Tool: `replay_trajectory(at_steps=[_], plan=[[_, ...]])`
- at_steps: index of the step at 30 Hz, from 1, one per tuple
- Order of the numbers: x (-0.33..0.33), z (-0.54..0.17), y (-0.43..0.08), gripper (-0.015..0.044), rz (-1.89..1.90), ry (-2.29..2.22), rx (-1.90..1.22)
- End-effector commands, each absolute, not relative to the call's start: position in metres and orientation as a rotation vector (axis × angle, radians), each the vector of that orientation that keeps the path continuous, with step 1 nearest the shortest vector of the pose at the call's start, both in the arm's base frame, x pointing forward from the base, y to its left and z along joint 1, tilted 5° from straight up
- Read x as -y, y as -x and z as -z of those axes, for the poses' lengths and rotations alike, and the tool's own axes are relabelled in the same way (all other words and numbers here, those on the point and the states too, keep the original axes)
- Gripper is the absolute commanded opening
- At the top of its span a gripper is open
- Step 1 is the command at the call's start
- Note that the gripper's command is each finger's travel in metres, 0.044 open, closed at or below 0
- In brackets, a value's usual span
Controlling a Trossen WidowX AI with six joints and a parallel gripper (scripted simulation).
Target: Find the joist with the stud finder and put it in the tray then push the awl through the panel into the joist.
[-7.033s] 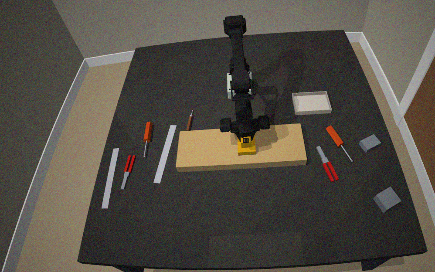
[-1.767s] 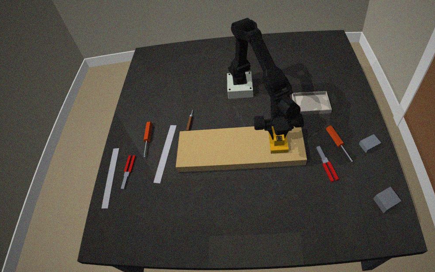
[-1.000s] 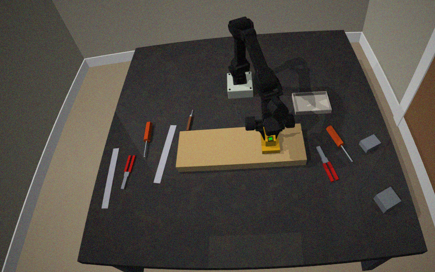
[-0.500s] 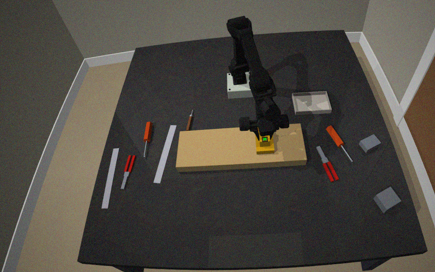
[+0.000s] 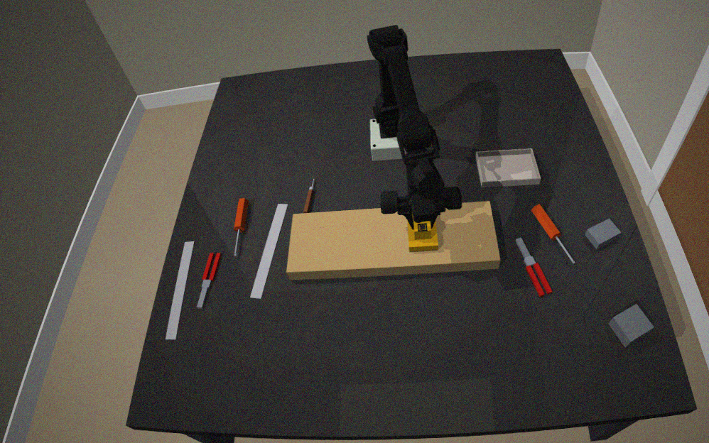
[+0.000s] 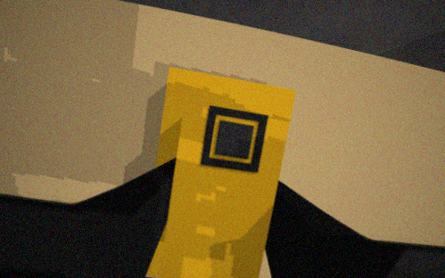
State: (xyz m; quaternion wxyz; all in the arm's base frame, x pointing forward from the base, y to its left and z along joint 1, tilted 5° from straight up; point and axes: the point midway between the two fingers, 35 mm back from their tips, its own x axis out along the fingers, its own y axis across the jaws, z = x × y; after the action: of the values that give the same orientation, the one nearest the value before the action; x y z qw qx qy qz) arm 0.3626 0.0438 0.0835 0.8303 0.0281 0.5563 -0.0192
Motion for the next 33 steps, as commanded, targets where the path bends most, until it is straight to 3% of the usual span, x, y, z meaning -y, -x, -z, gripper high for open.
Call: replay_trajectory(at_steps=[1, 33], plan=[[-0.037, -0.083, -0.362, 0.0000, 0.039, -0.057, -1.182], [0.010, -0.081, -0.359, 0.0000, 0.042, -0.053, -1.182]])
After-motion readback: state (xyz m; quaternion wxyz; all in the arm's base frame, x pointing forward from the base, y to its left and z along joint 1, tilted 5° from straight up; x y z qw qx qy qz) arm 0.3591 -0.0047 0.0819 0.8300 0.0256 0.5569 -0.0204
